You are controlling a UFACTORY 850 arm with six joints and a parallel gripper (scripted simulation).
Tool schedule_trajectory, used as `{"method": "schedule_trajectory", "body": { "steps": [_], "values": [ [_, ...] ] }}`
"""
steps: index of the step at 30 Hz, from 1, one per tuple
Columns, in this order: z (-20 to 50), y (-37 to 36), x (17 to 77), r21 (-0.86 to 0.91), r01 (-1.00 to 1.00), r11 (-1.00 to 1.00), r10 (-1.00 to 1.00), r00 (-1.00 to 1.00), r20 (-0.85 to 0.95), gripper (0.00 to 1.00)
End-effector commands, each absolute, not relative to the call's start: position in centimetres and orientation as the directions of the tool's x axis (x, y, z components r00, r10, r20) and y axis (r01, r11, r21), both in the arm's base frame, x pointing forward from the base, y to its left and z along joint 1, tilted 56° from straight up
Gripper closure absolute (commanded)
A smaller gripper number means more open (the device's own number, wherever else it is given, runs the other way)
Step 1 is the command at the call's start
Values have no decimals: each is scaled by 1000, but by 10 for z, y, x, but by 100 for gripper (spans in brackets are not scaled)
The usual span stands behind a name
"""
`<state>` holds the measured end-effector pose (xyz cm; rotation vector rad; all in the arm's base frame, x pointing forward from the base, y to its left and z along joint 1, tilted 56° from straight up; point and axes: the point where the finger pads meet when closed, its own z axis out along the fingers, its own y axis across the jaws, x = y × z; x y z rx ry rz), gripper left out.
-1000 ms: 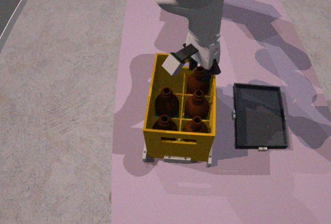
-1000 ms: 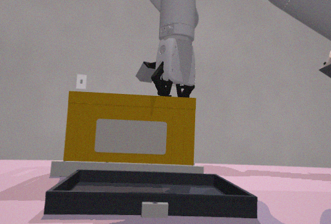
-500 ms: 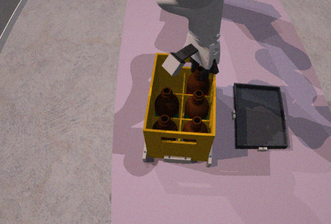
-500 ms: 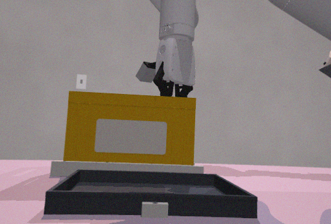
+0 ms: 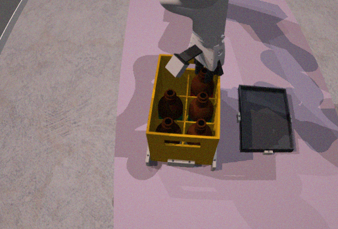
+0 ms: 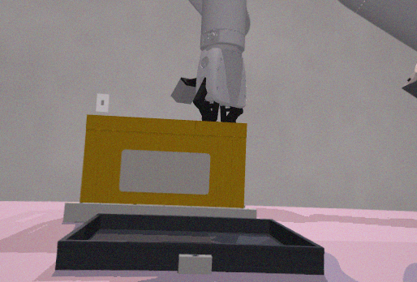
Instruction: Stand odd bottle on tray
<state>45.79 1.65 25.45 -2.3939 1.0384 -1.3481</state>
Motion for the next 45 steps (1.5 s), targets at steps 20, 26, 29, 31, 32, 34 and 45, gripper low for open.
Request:
{"method": "schedule_trajectory", "body": {
  "steps": [20, 26, 29, 31, 32, 34, 45],
  "values": [
    [255, 17, 458, -487, -477, -732, -664, 336, 669, 35],
    [255, 17, 458, -487, -477, -732, -664, 336, 669, 35],
    [255, 17, 458, -487, -477, -732, -664, 336, 669, 35],
    [255, 17, 458, -487, -477, -732, -664, 336, 669, 35],
    [255, 17, 458, -487, -477, -732, -664, 336, 669, 35],
    [255, 17, 458, -487, -477, -732, -664, 336, 669, 35],
    [255, 17, 458, -487, -477, -732, -664, 336, 669, 35]
  ]
}}
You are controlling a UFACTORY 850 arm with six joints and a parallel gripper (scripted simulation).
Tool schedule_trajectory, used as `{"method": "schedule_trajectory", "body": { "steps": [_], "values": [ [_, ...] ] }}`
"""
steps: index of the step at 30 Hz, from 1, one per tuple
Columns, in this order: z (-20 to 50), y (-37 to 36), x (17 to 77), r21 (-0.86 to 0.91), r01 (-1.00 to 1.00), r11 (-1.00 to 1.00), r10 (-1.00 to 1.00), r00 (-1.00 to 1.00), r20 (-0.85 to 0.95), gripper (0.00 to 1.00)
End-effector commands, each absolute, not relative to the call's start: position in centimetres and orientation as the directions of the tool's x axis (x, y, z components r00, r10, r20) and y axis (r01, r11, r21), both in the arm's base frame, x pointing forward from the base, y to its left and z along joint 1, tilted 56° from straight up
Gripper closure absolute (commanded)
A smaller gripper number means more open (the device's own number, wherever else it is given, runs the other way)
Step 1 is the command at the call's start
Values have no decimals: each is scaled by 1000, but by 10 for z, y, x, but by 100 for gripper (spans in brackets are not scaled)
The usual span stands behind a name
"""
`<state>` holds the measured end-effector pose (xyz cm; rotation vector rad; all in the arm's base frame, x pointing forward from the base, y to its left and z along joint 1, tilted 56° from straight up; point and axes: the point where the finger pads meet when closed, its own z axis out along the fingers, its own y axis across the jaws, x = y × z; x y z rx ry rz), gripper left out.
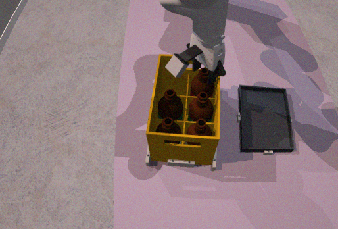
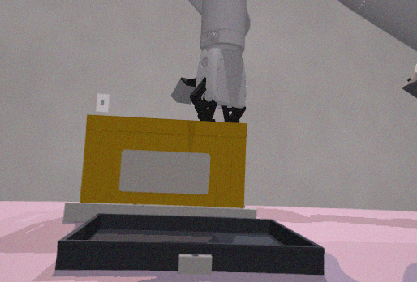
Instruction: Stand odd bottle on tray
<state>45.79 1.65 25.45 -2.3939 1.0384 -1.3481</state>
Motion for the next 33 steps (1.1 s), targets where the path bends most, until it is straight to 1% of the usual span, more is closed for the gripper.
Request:
{"method": "schedule_trajectory", "body": {
  "steps": [1, 10, 20, 33],
  "values": [
    [255, 17, 458, -487, -477, -732, -664, 336, 669, 35],
    [256, 17, 455, -487, -477, -732, -664, 336, 669, 35],
    [267, 20, 439, -487, -477, -732, -664, 336, 669, 35],
    [293, 27, 402, -487, -477, -732, -664, 335, 669, 35]
  ]
}}
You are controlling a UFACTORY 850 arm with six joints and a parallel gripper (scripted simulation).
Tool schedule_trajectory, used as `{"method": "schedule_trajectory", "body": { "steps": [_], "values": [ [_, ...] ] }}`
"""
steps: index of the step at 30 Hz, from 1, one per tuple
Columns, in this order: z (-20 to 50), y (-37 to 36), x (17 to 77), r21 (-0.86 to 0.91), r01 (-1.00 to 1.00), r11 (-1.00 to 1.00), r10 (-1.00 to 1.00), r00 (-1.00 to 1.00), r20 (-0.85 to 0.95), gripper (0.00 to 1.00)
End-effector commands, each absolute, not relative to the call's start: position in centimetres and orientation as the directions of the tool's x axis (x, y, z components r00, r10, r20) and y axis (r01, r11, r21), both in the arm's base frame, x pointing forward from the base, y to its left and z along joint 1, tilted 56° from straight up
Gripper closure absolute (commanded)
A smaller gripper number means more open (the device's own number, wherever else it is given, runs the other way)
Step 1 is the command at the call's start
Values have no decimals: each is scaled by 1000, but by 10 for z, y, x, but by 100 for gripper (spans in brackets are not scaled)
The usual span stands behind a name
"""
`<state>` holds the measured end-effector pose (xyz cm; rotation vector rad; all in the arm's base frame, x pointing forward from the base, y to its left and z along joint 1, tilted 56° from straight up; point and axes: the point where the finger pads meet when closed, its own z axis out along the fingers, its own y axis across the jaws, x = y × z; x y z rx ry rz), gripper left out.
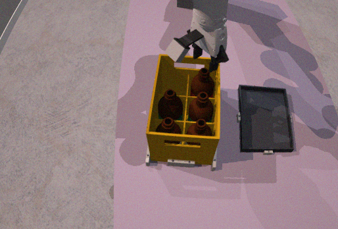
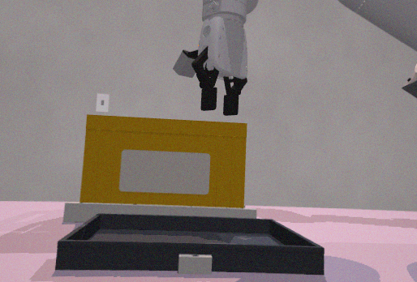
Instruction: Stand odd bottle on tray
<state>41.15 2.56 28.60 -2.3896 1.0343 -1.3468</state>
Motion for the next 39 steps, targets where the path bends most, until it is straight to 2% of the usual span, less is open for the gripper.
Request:
{"method": "schedule_trajectory", "body": {
  "steps": [1, 21, 22, 39],
  "values": [
    [294, 28, 400, -487, -477, -732, -664, 335, 669, 35],
    [303, 30, 388, -487, -477, -732, -664, 336, 669, 35],
    [303, 30, 388, -487, -477, -732, -664, 336, 669, 100],
    [303, 30, 388, -487, -477, -732, -664, 336, 669, 100]
  ]
}}
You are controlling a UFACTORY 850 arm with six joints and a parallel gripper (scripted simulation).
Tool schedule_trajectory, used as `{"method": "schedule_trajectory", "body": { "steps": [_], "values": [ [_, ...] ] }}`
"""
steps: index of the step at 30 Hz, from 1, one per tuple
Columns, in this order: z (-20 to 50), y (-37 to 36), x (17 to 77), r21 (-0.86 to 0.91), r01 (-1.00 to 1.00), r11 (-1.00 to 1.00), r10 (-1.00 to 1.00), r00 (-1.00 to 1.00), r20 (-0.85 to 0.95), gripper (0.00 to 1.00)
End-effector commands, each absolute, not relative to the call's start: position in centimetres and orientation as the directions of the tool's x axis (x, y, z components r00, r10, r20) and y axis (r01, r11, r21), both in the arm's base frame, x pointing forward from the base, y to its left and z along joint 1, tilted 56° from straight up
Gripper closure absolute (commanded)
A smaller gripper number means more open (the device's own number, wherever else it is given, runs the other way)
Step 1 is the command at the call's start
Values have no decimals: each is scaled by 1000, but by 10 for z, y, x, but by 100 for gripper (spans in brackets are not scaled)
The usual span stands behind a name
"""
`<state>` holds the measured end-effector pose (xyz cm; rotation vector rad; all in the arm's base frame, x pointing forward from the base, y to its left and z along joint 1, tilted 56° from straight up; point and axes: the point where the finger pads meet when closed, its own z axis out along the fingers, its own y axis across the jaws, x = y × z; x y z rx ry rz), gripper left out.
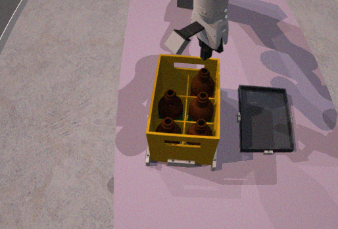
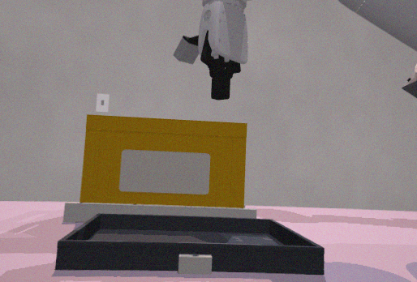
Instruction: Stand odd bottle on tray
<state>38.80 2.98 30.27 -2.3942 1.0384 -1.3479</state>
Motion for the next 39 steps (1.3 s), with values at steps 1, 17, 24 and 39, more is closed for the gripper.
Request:
{"method": "schedule_trajectory", "body": {
  "steps": [1, 17, 24, 39],
  "values": [
    [303, 30, 388, -487, -477, -732, -664, 336, 669, 100],
    [303, 30, 388, -487, -477, -732, -664, 335, 669, 100],
    [350, 29, 426, -469, -499, -729, -659, 328, 676, 100],
    [447, 36, 490, -487, -477, -732, -664, 335, 669, 100]
  ]
}}
